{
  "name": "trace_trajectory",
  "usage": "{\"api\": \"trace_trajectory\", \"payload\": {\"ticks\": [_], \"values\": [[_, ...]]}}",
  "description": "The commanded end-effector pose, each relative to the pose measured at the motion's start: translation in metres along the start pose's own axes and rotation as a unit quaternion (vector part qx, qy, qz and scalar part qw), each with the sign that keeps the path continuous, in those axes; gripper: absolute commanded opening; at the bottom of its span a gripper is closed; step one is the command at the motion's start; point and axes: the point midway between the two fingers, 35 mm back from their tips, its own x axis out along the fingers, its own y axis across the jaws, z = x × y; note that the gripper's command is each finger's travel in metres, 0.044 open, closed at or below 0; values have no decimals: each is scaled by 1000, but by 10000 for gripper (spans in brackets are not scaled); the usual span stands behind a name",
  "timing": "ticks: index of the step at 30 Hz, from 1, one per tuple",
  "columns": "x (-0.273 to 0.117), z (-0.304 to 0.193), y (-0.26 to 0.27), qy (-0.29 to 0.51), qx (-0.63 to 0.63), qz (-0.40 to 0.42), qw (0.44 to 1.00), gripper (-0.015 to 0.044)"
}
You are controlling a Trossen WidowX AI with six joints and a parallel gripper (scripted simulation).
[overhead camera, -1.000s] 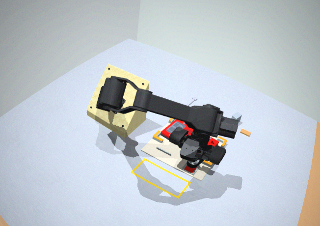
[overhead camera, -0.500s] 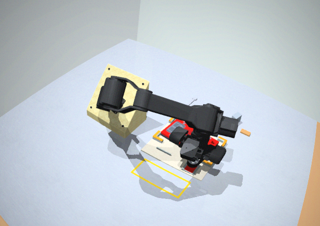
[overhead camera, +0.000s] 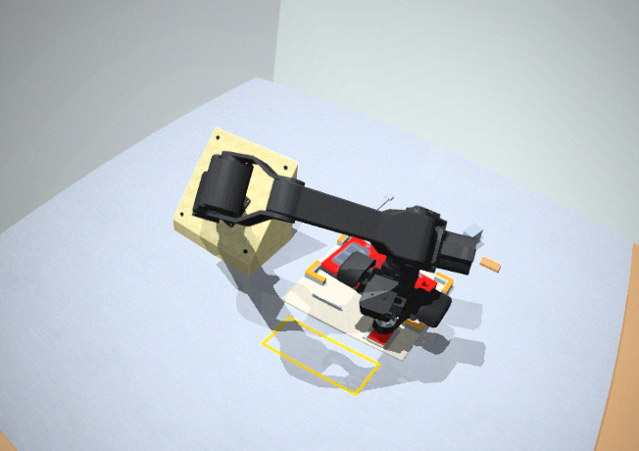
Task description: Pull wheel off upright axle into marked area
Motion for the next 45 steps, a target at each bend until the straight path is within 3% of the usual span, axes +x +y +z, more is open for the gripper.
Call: {"api": "trace_trajectory", "payload": {"ticks": [1, 45], "values": [[-5, -1, 2, 2, 1, 4, 1000, 0], [-19, -1, 1, 1, -1, 4, 1000, 0]]}}
